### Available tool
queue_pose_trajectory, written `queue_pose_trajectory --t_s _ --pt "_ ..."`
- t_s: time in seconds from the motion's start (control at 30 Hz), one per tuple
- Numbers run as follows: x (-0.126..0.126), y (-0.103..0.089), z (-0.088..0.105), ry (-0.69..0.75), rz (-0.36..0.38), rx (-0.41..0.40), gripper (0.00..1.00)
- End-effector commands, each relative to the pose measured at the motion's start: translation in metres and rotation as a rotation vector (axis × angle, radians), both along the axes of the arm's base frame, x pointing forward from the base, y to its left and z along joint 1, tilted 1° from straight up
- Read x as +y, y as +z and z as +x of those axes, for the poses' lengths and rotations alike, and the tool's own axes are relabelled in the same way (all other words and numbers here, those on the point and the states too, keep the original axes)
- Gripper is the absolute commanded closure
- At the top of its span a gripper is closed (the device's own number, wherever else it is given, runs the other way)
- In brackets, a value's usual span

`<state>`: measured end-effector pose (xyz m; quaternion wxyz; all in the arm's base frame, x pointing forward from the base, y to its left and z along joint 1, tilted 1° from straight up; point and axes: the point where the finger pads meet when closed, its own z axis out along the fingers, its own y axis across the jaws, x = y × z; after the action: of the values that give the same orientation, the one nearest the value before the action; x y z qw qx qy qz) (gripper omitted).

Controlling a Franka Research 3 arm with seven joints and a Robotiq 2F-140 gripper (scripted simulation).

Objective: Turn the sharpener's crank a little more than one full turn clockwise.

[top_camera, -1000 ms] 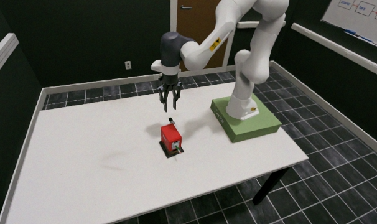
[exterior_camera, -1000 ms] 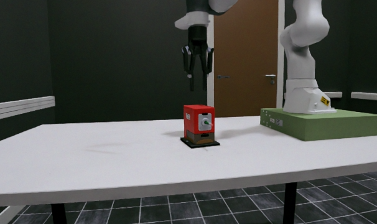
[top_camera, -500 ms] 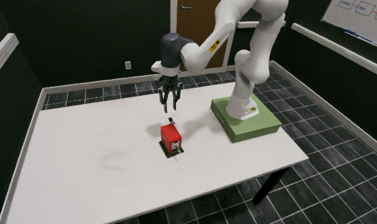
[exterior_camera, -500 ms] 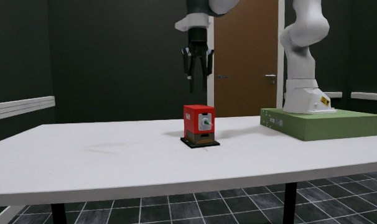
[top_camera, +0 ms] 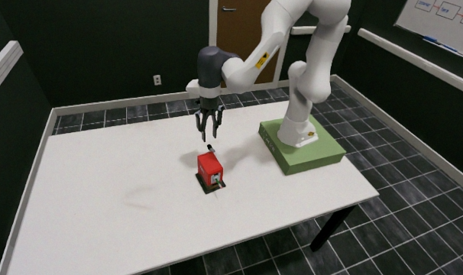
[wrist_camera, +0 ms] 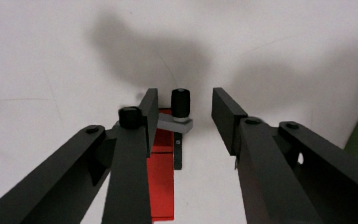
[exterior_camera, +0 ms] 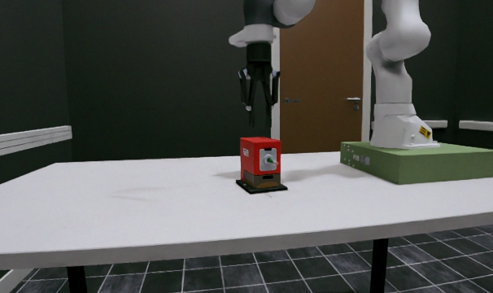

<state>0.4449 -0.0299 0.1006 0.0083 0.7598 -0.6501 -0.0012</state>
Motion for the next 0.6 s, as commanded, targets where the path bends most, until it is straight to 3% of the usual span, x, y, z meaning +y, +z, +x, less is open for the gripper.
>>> queue_pose_trajectory --t_s 0.0,0.57 --pt "0.000 -0.005 0.002 -0.006 -0.001 -0.008 0.61" --pt "0.000 -0.020 0.002 -0.006 -0.001 -0.008 0.61"
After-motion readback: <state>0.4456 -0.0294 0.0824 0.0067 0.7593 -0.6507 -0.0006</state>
